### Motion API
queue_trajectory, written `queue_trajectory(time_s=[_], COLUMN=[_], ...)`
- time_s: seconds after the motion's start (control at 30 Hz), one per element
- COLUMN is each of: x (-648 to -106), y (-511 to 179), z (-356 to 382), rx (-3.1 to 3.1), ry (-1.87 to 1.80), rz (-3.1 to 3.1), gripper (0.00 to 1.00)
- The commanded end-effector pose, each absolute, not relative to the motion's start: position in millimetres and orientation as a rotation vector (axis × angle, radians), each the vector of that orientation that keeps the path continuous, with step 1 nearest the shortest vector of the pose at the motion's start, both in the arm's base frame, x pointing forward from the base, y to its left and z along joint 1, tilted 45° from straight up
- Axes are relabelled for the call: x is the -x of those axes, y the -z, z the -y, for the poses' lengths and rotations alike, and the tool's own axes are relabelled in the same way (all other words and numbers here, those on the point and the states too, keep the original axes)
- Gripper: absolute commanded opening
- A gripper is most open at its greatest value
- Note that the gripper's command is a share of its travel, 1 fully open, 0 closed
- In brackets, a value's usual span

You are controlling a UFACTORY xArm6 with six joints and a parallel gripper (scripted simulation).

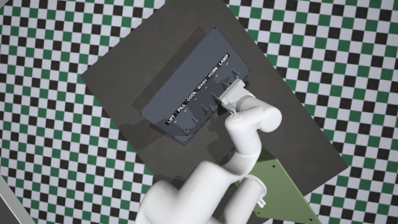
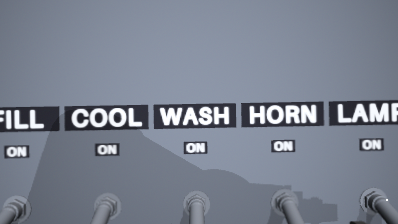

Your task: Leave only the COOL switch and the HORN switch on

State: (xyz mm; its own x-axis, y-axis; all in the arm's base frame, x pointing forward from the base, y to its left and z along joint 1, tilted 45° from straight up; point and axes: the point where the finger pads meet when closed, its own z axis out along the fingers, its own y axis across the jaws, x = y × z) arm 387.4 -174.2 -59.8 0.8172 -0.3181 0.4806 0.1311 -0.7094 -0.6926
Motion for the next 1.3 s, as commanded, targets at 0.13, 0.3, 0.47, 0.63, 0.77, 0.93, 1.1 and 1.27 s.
queue_trajectory(time_s=[0.13,0.3,0.47,0.63,0.77,0.93,1.1,1.27], x=[-388.2,-388.2,-388.2,-388.2,-388.2,-388.7,-389.5,-391.6], y=[59.0,59.0,59.0,59.0,59.1,61.9,66.1,77.0], z=[175.9,175.9,175.9,175.9,176.0,178.8,183.2,194.5], rx=[2.24,2.24,2.24,2.24,2.24,2.24,2.24,2.24], ry=[0.764,0.764,0.764,0.764,0.764,0.764,0.764,0.764], rz=[-0.136,-0.136,-0.136,-0.136,-0.136,-0.136,-0.136,-0.136], gripper=[1.0,1.0,1.0,1.0,1.0,1.0,1.0,1.0])
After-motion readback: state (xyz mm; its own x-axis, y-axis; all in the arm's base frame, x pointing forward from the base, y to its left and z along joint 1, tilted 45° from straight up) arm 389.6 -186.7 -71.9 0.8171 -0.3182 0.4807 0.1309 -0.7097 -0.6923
